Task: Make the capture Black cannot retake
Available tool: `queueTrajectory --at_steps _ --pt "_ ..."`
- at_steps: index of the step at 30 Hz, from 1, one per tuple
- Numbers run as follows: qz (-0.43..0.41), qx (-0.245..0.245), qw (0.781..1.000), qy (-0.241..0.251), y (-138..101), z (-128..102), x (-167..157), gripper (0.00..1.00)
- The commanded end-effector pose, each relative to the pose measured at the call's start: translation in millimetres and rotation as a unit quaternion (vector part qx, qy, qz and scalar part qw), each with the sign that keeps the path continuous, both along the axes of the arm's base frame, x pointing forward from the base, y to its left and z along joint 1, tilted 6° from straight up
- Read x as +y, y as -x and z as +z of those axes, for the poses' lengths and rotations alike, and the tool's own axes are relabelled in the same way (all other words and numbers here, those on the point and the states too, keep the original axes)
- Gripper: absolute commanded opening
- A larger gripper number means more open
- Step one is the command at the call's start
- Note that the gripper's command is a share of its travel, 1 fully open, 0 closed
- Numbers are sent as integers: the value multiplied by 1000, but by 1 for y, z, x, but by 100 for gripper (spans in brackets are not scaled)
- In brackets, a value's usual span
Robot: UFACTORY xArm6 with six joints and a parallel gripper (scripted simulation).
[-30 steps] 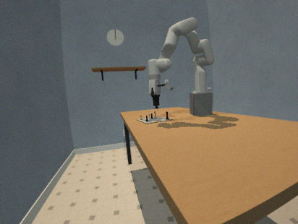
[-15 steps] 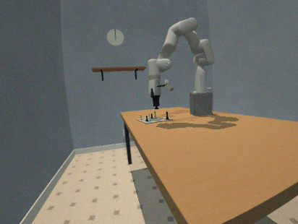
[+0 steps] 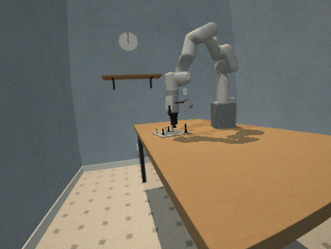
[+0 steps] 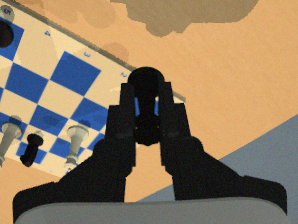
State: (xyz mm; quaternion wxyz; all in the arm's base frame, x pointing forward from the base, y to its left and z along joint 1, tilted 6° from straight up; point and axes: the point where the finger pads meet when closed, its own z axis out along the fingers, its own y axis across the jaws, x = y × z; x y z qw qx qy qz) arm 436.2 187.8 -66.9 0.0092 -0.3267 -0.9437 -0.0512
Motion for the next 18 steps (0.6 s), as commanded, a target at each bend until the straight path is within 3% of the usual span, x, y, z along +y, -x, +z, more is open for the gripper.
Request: queueTrajectory --at_steps 1,9,18 --pt "0 -2 1000 -1 -3 -20 3 0" --pt "0 -2 1000 -1 -3 -48 7 0" --pt "0 -2 1000 -1 -4 -53 7 0"
